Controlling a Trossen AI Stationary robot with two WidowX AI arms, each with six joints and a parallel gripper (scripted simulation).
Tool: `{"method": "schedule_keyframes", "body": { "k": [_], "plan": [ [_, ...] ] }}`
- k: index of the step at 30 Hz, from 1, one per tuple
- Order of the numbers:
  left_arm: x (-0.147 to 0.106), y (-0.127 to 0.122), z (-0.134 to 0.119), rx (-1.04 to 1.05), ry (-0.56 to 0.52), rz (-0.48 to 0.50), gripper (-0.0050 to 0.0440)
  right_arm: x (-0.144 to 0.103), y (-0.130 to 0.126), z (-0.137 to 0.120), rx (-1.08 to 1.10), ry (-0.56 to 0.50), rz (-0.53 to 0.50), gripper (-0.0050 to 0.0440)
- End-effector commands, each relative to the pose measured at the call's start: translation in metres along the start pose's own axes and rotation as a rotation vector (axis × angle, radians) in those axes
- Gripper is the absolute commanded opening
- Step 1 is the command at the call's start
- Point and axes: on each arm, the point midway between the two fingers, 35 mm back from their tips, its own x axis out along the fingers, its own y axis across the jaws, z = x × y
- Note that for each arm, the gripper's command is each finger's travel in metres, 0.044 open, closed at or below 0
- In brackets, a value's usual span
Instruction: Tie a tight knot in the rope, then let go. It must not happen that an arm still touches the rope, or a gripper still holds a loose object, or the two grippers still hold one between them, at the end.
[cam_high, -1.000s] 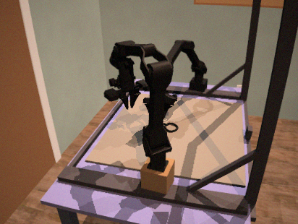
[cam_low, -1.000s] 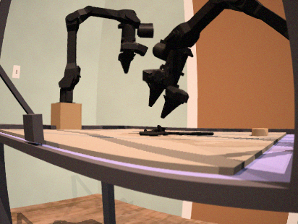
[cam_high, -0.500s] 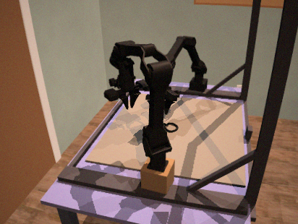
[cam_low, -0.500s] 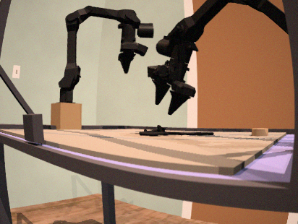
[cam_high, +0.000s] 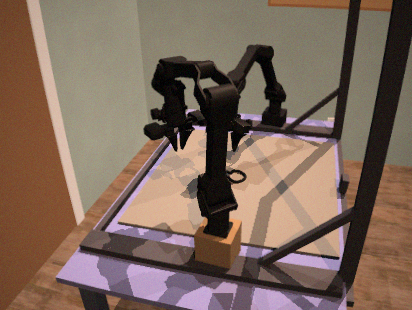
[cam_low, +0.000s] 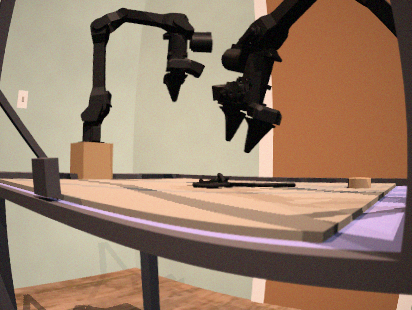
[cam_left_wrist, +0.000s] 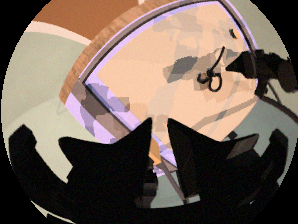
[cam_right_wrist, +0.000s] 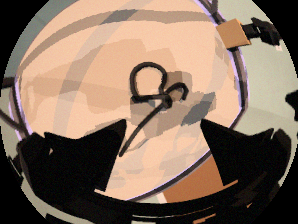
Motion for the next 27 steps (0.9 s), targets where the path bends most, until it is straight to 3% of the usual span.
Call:
{"method": "schedule_keyframes", "body": {
  "k": [1,27],
  "plan": [
    [-0.005,0.000,0.000,0.004,-0.018,-0.003,0.0085,-0.021,0.002,0.001,0.009,0.004,-0.021,0.0440],
    [-0.005,0.000,0.000,0.004,-0.018,-0.003,0.0085,-0.055,0.055,-0.011,0.077,0.060,0.074,0.0440]
  ]
}}
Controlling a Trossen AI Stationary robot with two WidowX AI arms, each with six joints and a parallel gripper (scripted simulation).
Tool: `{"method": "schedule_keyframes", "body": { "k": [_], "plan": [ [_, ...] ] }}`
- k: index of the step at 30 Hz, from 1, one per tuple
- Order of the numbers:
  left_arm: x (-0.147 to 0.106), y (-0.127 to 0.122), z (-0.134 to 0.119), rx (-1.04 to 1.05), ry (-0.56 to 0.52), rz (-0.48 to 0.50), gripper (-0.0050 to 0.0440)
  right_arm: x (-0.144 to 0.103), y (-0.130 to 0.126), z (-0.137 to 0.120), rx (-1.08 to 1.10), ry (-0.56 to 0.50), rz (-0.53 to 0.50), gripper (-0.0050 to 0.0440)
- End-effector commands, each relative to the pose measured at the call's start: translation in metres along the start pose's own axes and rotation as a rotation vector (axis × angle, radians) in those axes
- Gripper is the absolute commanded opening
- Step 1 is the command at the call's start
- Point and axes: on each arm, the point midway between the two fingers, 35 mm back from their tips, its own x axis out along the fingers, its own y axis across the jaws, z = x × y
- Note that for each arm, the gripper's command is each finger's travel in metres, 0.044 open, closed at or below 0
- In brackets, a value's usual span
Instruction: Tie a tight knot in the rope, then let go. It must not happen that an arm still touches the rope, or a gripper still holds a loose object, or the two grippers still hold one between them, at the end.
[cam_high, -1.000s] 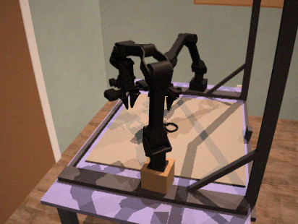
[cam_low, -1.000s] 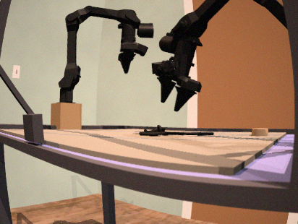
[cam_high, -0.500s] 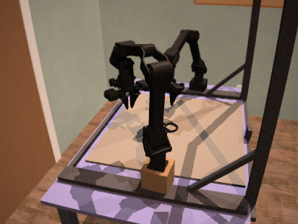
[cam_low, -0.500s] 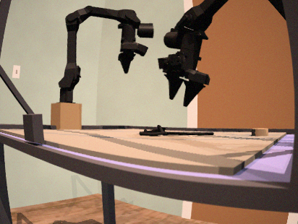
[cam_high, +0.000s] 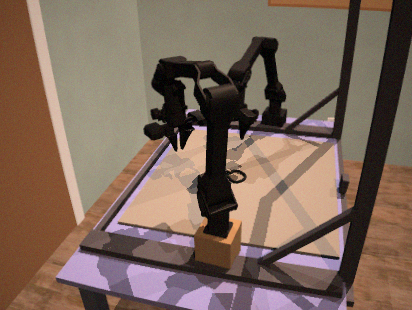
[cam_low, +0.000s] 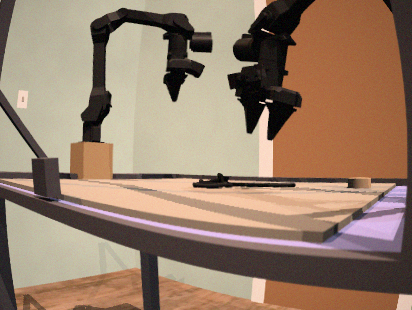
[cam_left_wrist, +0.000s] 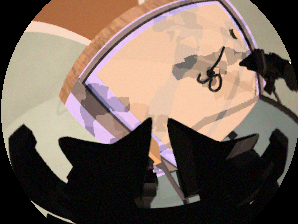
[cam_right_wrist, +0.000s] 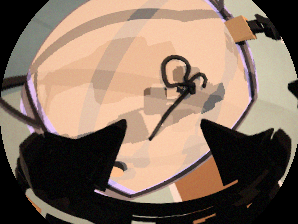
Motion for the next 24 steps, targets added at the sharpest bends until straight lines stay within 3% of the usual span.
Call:
{"method": "schedule_keyframes", "body": {
  "k": [1,24],
  "plan": [
    [-0.005,0.000,0.000,0.004,-0.018,-0.003,0.0085,-0.017,0.007,-0.002,0.012,0.004,-0.012,0.0440],
    [-0.005,0.000,0.000,0.004,-0.018,-0.003,0.0085,-0.043,0.056,-0.017,0.072,0.056,0.072,0.0440]
  ]
}}
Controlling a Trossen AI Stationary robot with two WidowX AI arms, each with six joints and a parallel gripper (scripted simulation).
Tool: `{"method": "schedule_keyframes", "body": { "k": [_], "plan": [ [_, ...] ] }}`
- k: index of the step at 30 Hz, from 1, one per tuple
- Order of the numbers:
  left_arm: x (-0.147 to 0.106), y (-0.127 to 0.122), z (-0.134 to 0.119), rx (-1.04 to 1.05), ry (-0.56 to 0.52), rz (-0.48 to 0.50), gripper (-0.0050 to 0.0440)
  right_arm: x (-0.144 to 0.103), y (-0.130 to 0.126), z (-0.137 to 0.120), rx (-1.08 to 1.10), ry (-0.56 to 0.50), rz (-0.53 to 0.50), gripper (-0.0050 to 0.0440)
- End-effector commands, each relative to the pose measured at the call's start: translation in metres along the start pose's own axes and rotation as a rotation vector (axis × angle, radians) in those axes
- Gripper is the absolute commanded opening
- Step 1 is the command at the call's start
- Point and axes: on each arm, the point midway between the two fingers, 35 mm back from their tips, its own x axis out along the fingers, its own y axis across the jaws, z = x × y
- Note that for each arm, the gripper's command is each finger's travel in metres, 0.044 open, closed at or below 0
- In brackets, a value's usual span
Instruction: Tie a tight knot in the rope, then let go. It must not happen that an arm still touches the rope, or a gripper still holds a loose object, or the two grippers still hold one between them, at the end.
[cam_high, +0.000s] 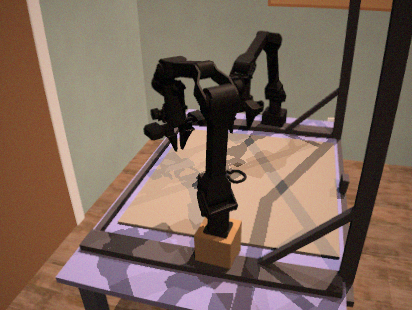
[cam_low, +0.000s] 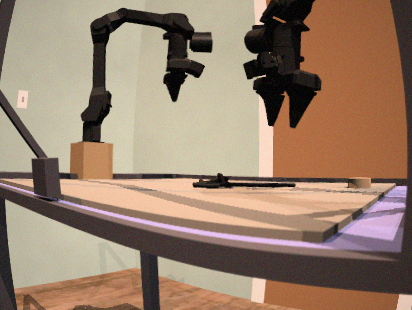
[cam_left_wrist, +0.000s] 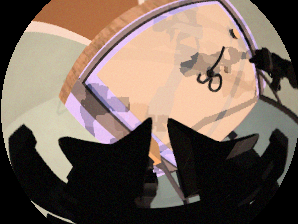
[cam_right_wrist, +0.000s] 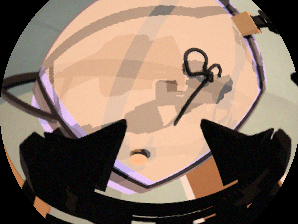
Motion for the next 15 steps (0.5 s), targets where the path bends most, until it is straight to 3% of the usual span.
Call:
{"method": "schedule_keyframes", "body": {
  "k": [1,15],
  "plan": [
    [-0.005,0.000,0.000,0.004,-0.018,-0.003,0.0085,-0.015,0.012,-0.005,0.016,0.008,-0.002,0.0440],
    [-0.005,0.000,0.000,0.004,-0.018,-0.003,0.0085,-0.028,0.044,-0.017,0.055,0.041,0.052,0.0440]
  ]
}}
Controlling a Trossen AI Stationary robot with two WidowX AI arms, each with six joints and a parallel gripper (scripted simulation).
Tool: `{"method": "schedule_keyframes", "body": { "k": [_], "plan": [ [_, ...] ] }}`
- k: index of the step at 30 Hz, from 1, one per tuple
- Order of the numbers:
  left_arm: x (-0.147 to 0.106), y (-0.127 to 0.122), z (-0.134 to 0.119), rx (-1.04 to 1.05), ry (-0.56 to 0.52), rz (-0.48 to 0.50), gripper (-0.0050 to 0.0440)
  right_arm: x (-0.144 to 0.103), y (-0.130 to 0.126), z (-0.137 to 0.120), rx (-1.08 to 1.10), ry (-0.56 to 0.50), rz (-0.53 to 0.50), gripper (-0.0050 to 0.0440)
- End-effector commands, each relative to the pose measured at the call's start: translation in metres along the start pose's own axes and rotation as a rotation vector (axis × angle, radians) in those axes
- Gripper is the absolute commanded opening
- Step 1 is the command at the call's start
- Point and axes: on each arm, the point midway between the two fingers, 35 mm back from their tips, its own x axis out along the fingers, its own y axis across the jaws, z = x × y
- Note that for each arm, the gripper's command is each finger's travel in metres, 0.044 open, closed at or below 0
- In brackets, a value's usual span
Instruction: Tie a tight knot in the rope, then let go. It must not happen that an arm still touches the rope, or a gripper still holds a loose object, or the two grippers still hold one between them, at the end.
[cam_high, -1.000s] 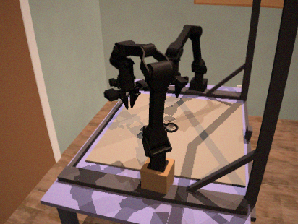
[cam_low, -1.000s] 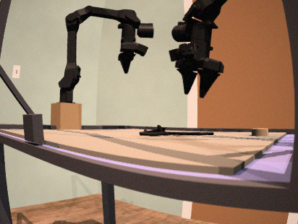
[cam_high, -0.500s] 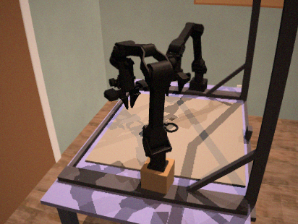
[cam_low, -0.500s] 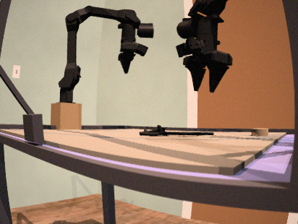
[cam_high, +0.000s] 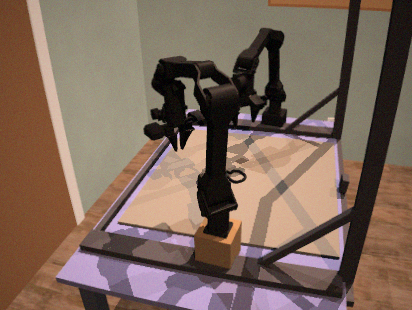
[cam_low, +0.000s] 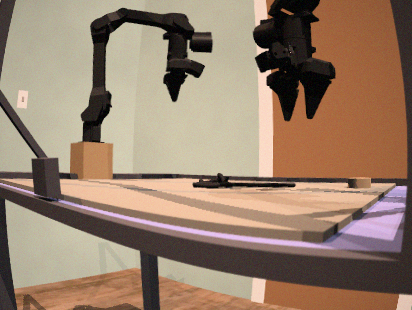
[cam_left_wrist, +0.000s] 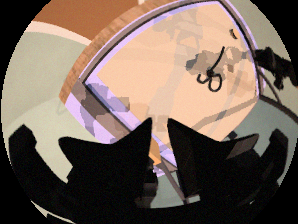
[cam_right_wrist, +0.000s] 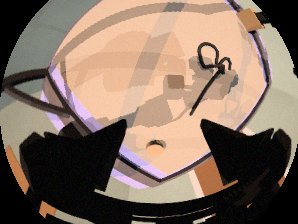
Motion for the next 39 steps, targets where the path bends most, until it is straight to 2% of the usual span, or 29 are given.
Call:
{"method": "schedule_keyframes", "body": {
  "k": [1,11,21,23,25,36,39],
  "plan": [
    [-0.005,0.000,0.000,0.004,-0.018,-0.003,0.0085,-0.012,0.010,-0.005,0.014,0.005,-0.005,0.0440],
    [-0.005,0.000,0.000,0.004,-0.018,-0.003,0.0085,-0.021,0.037,-0.017,0.046,0.032,0.039,0.0440],
    [-0.005,0.000,0.000,0.004,-0.018,-0.003,0.0085,-0.021,0.038,-0.017,0.047,0.033,0.041,0.0440],
    [-0.005,0.000,0.000,0.004,-0.018,-0.003,0.0085,-0.021,0.038,-0.017,0.047,0.033,0.041,0.0392],
    [-0.005,0.000,0.000,0.004,-0.018,-0.003,0.0085,-0.021,0.038,-0.017,0.047,0.033,0.041,0.0392],
    [-0.005,0.000,0.000,0.004,-0.018,-0.003,0.0085,-0.021,0.038,-0.017,0.047,0.033,0.041,0.0128],
    [-0.005,0.000,0.000,0.004,-0.018,-0.003,0.0085,-0.021,0.038,-0.017,0.047,0.033,0.041,0.0125]
  ]
}}
